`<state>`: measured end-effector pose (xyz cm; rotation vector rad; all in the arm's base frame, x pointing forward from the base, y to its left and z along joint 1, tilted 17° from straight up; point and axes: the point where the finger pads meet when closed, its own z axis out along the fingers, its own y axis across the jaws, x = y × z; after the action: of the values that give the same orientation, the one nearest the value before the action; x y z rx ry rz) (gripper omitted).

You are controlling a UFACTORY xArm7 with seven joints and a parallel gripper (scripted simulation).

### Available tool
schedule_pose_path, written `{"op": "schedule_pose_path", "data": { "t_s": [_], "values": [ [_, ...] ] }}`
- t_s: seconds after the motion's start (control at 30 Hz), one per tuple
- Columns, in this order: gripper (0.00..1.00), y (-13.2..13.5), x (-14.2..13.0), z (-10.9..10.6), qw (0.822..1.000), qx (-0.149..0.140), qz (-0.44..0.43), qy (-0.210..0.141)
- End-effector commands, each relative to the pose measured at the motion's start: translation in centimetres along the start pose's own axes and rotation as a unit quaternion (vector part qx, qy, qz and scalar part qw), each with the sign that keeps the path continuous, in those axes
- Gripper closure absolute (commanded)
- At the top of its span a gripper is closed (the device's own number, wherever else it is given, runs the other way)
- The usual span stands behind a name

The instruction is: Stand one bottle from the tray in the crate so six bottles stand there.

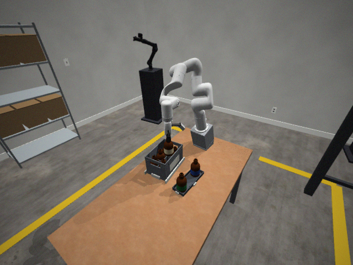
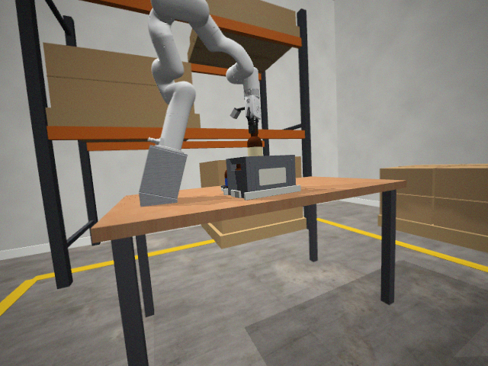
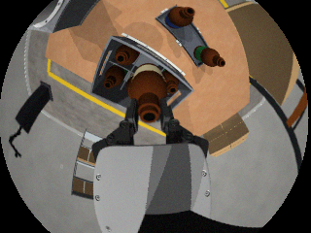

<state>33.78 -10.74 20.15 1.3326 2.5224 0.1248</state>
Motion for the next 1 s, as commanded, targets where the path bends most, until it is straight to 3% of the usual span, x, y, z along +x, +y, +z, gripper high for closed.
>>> {"op": "schedule_pose_path", "data": {
  "t_s": [0.0, 0.97],
  "values": [
    [1.0, 0.08, -0.12, 0.37, 1.0, -0.001, 0.0, -0.001],
    [1.0, 0.07, -0.13, 1.1, 1.0, -0.001, 0.0, -0.001]
  ]
}}
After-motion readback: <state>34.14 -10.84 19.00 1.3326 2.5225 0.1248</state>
